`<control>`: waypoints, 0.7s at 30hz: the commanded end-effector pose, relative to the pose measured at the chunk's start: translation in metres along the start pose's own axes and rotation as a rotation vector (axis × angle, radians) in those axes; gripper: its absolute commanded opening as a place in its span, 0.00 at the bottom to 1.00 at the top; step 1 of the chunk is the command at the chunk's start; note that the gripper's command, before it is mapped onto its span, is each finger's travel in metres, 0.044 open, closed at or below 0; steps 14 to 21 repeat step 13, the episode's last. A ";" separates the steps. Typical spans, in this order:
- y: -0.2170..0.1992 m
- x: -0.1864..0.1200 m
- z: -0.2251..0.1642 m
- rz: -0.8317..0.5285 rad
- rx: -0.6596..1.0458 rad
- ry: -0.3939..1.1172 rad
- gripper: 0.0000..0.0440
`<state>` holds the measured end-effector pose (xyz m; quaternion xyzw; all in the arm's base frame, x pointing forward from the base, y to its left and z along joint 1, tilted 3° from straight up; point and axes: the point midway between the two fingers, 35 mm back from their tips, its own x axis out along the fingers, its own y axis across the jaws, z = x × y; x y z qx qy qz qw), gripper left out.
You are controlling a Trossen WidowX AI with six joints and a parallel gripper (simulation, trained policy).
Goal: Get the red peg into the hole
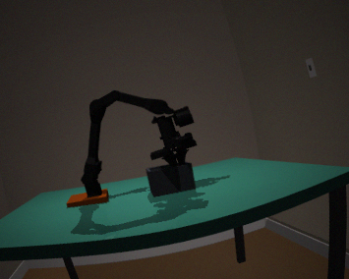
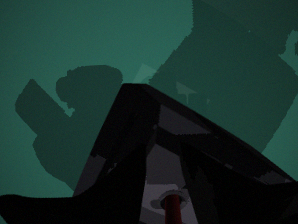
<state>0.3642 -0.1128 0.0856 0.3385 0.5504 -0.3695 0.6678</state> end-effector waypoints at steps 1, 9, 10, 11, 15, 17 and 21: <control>-0.004 -0.001 0.018 0.000 0.011 -0.031 0.25; -0.013 -0.001 0.039 -0.015 0.016 -0.042 0.24; -0.014 -0.001 0.042 -0.018 0.017 -0.043 0.23; -0.016 -0.001 0.044 -0.020 0.017 -0.045 0.23; -0.019 -0.002 0.050 -0.025 0.019 -0.050 0.23; -0.019 -0.002 0.050 -0.025 0.019 -0.050 0.23; -0.019 -0.002 0.050 -0.025 0.019 -0.050 0.23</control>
